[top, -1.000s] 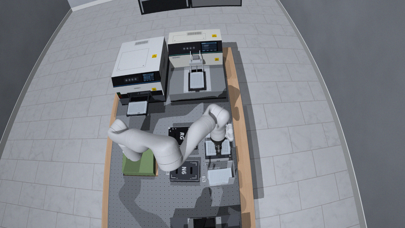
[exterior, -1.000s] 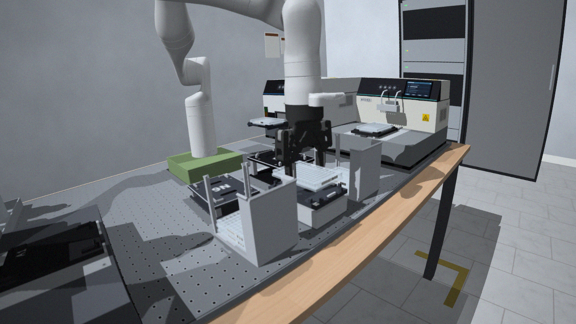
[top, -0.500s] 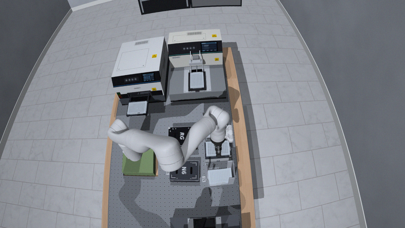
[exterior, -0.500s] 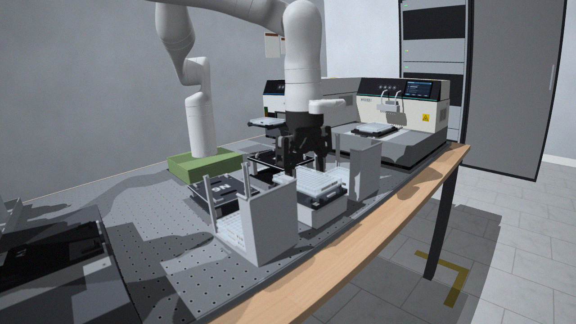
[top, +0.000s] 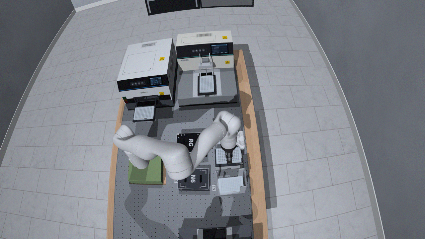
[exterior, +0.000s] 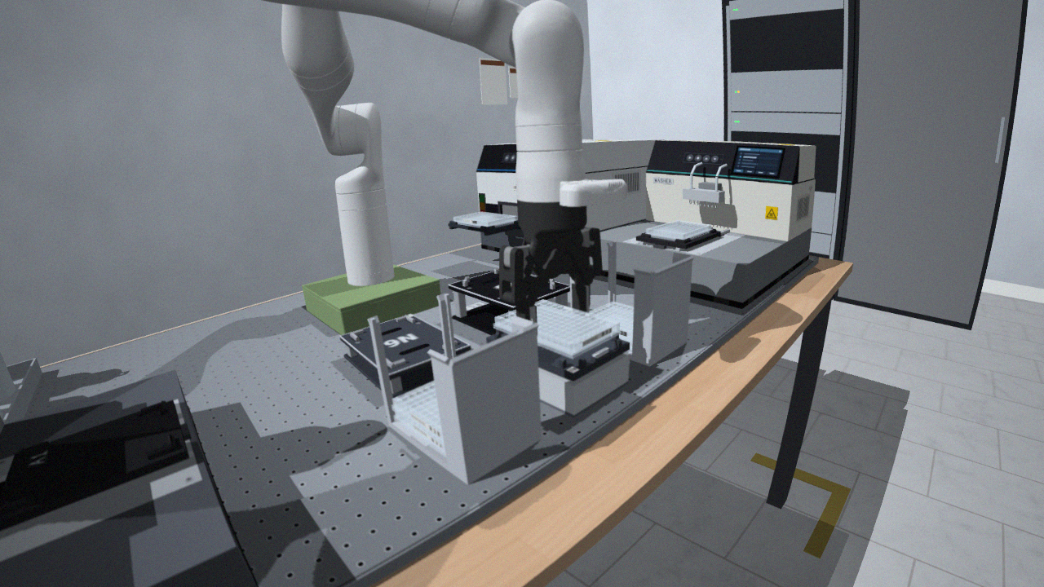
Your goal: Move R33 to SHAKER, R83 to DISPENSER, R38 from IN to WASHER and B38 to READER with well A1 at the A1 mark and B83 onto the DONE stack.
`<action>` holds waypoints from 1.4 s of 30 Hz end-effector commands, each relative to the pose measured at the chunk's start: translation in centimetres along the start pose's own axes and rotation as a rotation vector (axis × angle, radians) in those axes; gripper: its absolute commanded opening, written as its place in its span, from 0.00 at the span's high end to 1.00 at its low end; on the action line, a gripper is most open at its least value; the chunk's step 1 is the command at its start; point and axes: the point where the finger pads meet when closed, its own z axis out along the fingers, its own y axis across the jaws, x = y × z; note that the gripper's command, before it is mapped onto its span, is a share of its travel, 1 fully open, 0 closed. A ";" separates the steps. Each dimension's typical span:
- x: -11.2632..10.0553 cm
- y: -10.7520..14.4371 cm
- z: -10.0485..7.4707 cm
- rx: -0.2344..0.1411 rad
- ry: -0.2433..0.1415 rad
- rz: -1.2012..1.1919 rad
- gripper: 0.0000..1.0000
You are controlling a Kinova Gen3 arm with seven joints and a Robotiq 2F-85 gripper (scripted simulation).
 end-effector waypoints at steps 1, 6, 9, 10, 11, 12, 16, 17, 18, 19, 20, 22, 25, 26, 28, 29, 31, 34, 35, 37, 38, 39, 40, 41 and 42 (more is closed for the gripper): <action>0.0 -0.1 0.1 0.001 0.001 0.007 0.06; 0.0 -0.1 0.1 0.001 0.001 0.007 0.06; 0.0 -0.1 0.1 0.001 0.001 0.007 0.06; 0.0 -0.1 0.1 0.001 0.001 0.007 0.06; 0.0 -0.1 0.1 0.001 0.001 0.007 0.06; 0.0 -0.1 0.1 0.001 0.001 0.007 0.06; 0.0 -0.1 0.2 0.001 0.002 0.007 0.06; 0.1 -0.1 0.2 0.001 0.003 0.007 0.06; 0.1 -0.1 0.3 0.001 0.003 0.006 0.06; 0.1 -0.1 0.3 0.001 0.003 0.006 0.06; 0.1 -0.1 0.3 0.000 0.003 0.006 0.06; 0.1 -0.1 0.4 0.000 0.003 0.005 0.06; 0.1 -0.1 0.5 0.000 0.003 0.005 0.06; 0.1 -0.1 0.5 0.000 0.003 0.005 0.06; 0.1 -0.1 0.5 0.000 0.003 0.005 0.06; 0.0 -0.1 0.5 0.000 0.002 0.006 0.06; 0.1 -0.1 0.6 0.000 0.003 0.005 0.06; 0.1 -0.1 0.7 0.000 0.003 0.005 0.06; 0.1 -0.1 0.8 0.000 0.003 0.005 0.06; 0.1 -0.1 0.8 0.000 0.003 0.005 0.06; 0.1 -0.1 0.9 0.000 0.003 0.005 0.06; 0.1 -0.1 0.9 0.000 0.003 0.005 0.06; 0.1 -0.1 0.9 0.000 0.003 0.005 0.06; 0.1 -0.1 1.0 0.000 0.003 0.005 0.06; 0.1 -0.1 1.0 0.000 0.003 0.005 0.06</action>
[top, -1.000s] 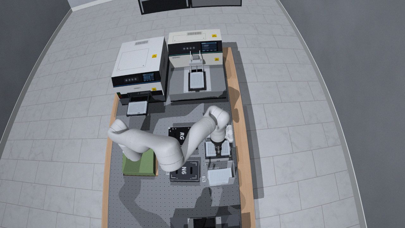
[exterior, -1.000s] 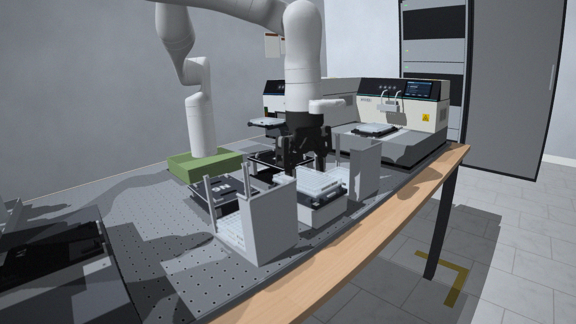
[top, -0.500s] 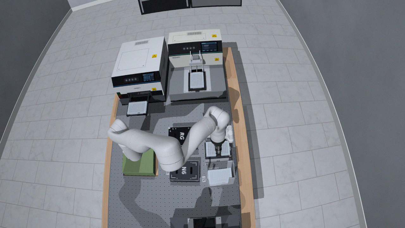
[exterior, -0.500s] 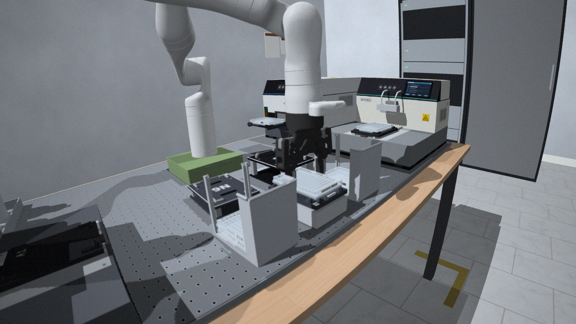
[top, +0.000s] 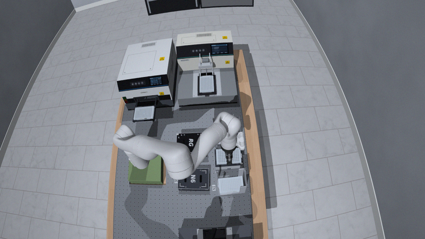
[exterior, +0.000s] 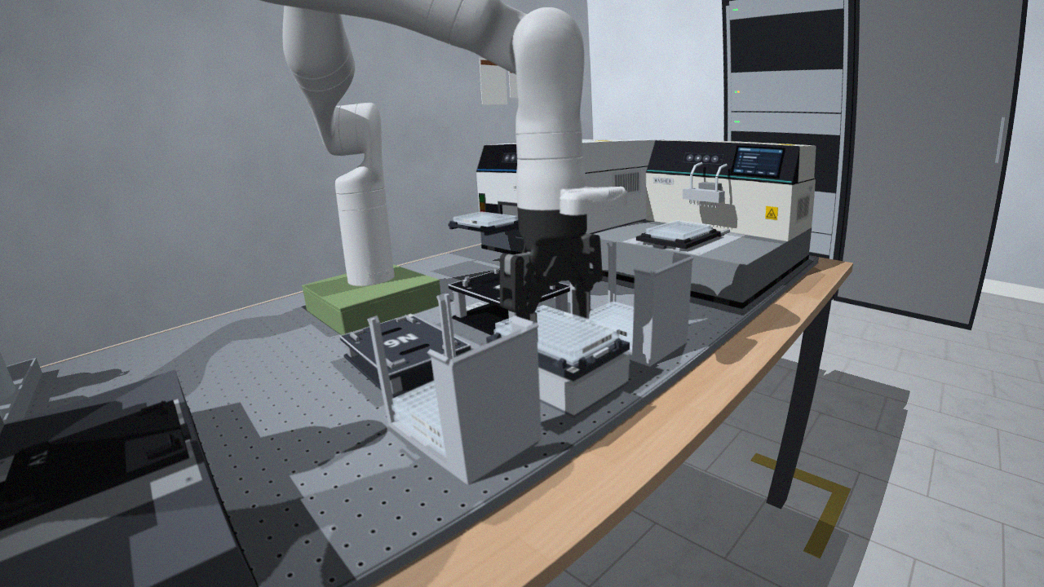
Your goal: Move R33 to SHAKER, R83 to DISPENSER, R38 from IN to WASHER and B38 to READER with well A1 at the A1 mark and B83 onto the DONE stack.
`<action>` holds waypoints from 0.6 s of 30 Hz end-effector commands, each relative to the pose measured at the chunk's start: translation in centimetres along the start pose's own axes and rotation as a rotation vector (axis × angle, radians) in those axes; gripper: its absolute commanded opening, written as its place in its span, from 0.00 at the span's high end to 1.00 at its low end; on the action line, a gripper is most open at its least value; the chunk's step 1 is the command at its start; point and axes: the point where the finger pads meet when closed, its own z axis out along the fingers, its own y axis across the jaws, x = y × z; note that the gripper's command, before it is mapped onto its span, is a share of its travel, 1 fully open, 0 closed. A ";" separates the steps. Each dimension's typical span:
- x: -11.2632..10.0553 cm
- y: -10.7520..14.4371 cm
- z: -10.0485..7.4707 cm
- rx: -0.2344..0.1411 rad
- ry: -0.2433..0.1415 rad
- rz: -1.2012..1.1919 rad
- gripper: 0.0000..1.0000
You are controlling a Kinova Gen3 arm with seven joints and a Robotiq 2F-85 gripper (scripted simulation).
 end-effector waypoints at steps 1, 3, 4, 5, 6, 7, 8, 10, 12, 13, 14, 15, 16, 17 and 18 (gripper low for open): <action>0.0 -0.1 0.3 0.000 0.003 0.004 0.06; 0.0 -0.1 0.3 0.000 0.003 0.004 0.06; 0.0 -0.1 0.2 0.000 0.002 0.005 0.06; 0.0 -0.1 0.3 0.000 0.003 0.005 0.06; 0.0 -0.1 0.3 0.000 0.003 0.005 0.06; 0.0 -0.1 0.4 0.000 0.003 0.004 0.06; 0.0 -0.1 0.4 0.000 0.003 0.005 0.06; 0.0 -0.1 0.5 0.000 0.003 0.004 0.06; 0.0 -0.1 0.3 0.000 0.001 0.001 0.06; 0.0 -0.1 0.3 0.000 0.001 0.001 0.06; 0.0 -0.1 0.3 0.000 0.001 0.001 0.06; 0.0 -0.1 0.3 0.000 0.001 0.001 0.06; 0.0 -0.1 0.3 0.000 0.001 0.001 0.06; 0.0 -0.1 0.3 0.000 0.001 0.001 0.06; -0.1 -0.1 0.2 0.000 0.000 0.006 0.00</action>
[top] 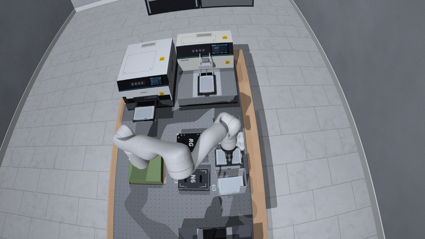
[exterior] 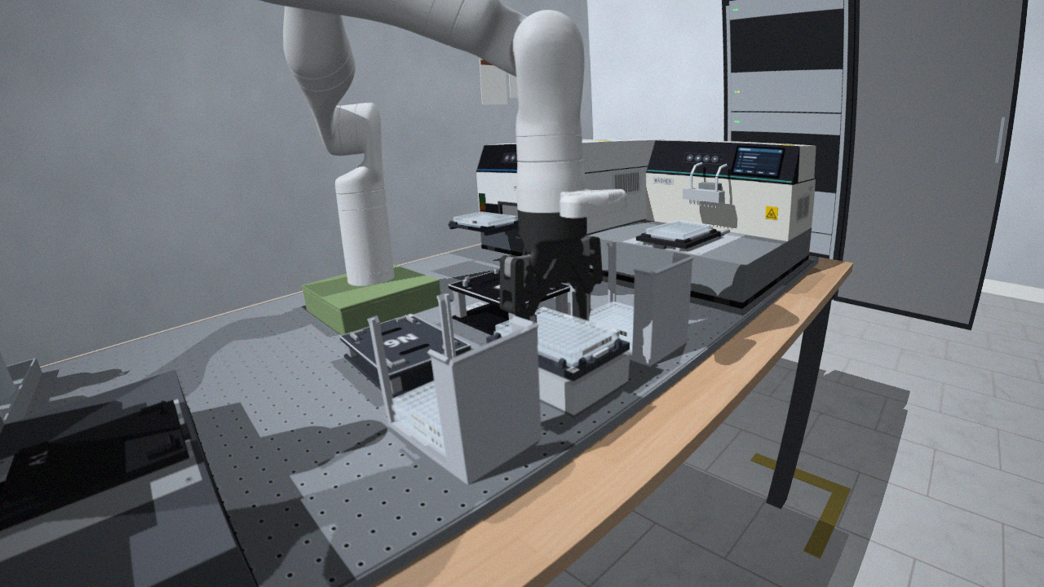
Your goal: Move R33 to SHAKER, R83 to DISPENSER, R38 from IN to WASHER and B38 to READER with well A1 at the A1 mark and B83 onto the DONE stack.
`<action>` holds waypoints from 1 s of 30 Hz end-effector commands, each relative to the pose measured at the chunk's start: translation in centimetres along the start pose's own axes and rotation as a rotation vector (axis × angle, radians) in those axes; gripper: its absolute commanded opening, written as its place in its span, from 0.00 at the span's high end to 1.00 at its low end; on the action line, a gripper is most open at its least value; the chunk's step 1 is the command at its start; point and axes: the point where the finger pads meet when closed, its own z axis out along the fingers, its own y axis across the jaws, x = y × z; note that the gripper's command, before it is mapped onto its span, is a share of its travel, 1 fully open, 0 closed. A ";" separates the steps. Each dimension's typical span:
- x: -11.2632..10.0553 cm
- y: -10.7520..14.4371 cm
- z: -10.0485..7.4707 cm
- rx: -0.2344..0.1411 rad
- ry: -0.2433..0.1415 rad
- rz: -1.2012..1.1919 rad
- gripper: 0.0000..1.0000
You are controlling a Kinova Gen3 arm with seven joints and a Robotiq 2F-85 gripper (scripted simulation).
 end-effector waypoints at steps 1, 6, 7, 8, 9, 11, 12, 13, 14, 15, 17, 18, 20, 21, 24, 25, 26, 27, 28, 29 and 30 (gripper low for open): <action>-0.1 -0.1 -0.1 0.000 0.000 0.005 0.00; 0.0 -0.1 -0.1 0.000 0.001 0.001 0.00; 0.0 -0.1 -0.1 0.000 0.001 0.001 0.00; 0.0 -0.1 -0.1 0.000 0.001 0.001 0.00; 0.0 -0.1 -0.1 0.000 0.001 0.001 0.00; 0.0 -0.1 -0.1 0.000 0.001 0.001 0.00; 0.0 -0.1 -0.1 0.000 0.001 0.001 0.00; 0.0 -0.1 -0.1 0.000 0.001 0.001 0.00; 0.0 -0.1 -0.1 0.000 0.001 0.001 0.00; 0.0 -0.1 -0.1 0.000 0.001 0.001 0.00; 0.0 -0.1 -0.1 0.000 0.001 0.001 0.00; 0.0 -0.1 -0.1 0.000 0.001 0.001 0.00; -0.1 -0.1 -0.1 0.000 -0.001 0.006 0.00; -0.2 -0.1 -0.4 0.000 -0.004 0.004 0.00; -0.1 0.0 -0.8 -0.001 -0.003 -0.003 0.00; -0.1 0.0 -1.0 0.000 -0.002 -0.002 0.00; 0.0 0.0 -1.1 0.000 -0.002 -0.001 0.00; 0.0 0.0 -1.3 0.000 -0.002 -0.001 0.00; 0.0 0.1 -1.4 0.000 -0.002 -0.001 0.00; 0.0 0.1 -1.5 0.000 -0.002 -0.001 0.00; 0.0 0.1 -1.7 0.000 -0.002 -0.001 0.00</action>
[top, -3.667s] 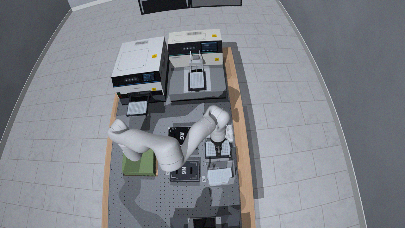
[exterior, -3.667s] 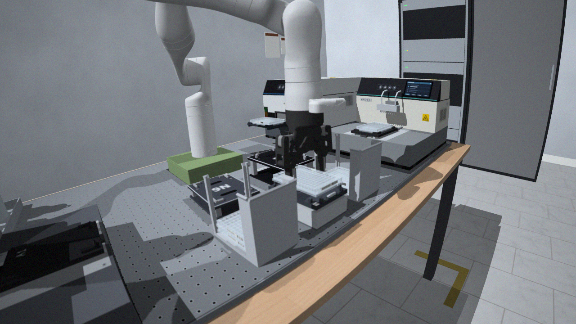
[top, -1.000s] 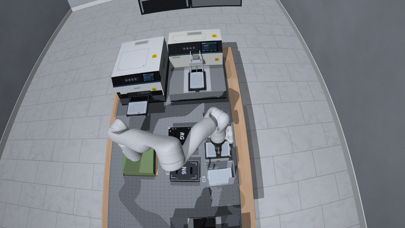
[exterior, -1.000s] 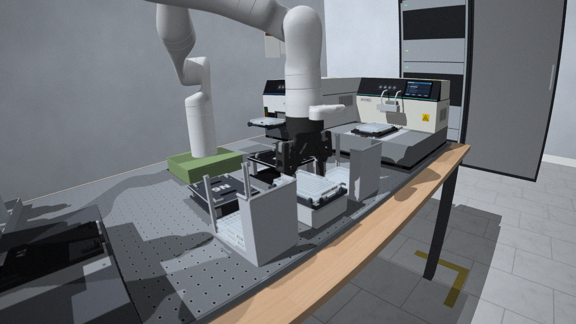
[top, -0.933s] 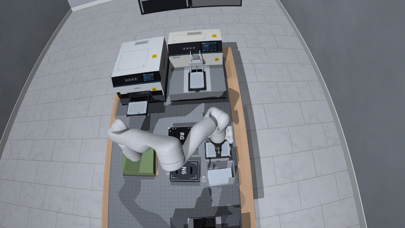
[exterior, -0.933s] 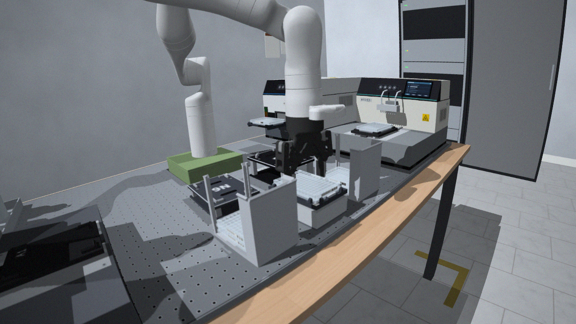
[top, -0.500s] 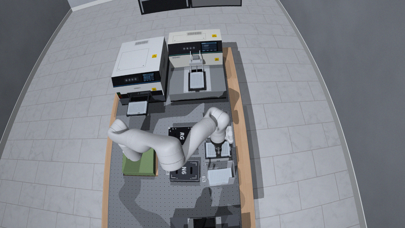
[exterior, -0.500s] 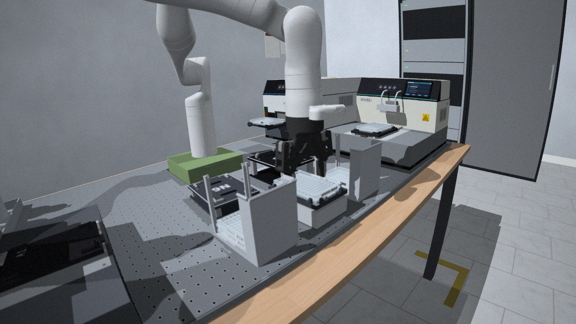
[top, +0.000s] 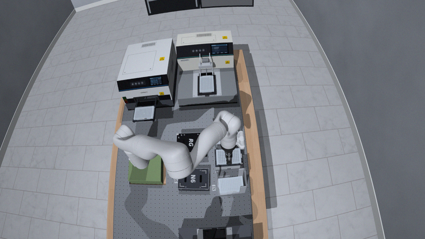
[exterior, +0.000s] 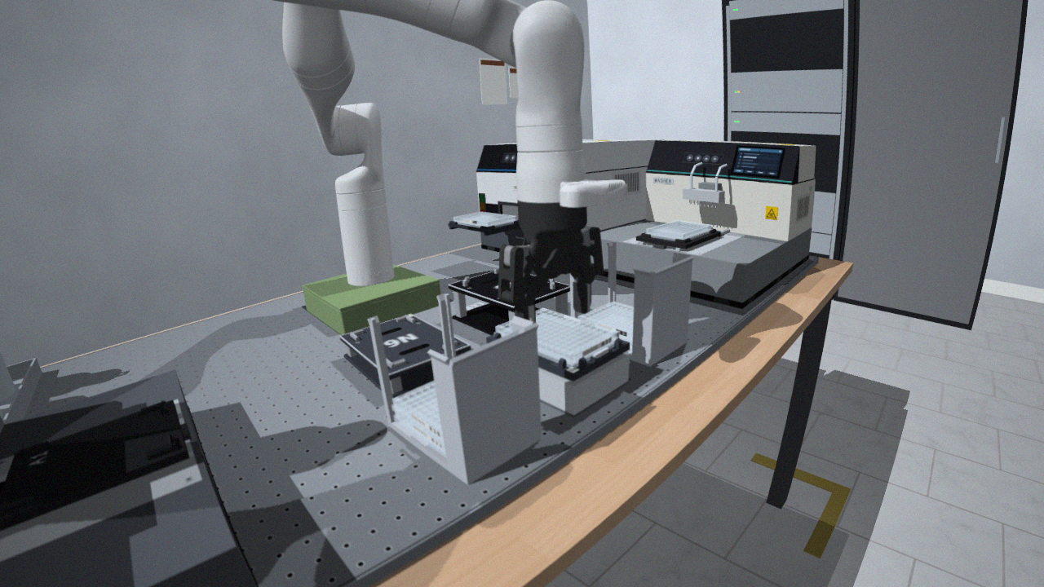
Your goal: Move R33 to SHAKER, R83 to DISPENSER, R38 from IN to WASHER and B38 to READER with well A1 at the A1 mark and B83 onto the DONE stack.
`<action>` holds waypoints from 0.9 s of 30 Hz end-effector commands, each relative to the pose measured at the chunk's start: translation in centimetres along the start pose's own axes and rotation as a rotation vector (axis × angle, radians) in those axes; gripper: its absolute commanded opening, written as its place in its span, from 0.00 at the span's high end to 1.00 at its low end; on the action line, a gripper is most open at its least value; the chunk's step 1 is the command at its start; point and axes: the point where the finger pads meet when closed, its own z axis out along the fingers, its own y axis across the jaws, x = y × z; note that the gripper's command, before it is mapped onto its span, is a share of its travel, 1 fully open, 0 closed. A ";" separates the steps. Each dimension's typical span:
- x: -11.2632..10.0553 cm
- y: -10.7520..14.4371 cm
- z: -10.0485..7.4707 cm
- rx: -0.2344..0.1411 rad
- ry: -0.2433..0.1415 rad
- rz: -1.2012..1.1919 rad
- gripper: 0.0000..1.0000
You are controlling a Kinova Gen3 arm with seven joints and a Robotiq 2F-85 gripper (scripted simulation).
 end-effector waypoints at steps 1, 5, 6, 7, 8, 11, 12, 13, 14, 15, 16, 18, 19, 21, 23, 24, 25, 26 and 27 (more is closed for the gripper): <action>0.1 0.2 -0.8 -0.001 0.002 -0.003 0.00; 0.2 0.2 -1.2 -0.001 0.002 -0.003 0.00; 0.2 0.2 -1.2 -0.001 0.002 -0.003 0.00; 0.1 0.2 -1.3 -0.003 0.003 -0.006 0.00; 0.1 0.2 -1.4 -0.001 0.002 -0.004 0.00; 0.2 0.2 -1.8 -0.001 0.002 -0.004 0.00; 0.2 0.2 -2.0 -0.001 0.002 -0.004 0.00; 0.2 0.2 -2.1 -0.001 0.002 -0.004 0.00; 0.2 0.2 -2.2 -0.001 0.002 -0.004 0.00; 0.2 0.3 -2.4 -0.001 0.002 -0.004 0.00; 0.2 0.3 -2.5 -0.001 0.002 -0.004 0.00; 0.2 0.3 -2.8 -0.001 0.002 -0.004 0.00; 0.2 0.3 -2.9 -0.001 0.002 -0.004 0.00; 0.2 0.3 -3.2 -0.001 0.002 -0.004 0.00; 0.2 0.3 -3.2 -0.001 0.002 -0.004 0.00; 0.2 0.3 -3.3 -0.003 0.003 -0.006 0.00; 0.2 0.2 -3.4 -0.001 0.002 -0.004 0.00; 0.2 0.3 -3.6 -0.001 0.002 -0.004 0.00; 0.2 0.3 -3.7 -0.001 0.002 -0.004 0.00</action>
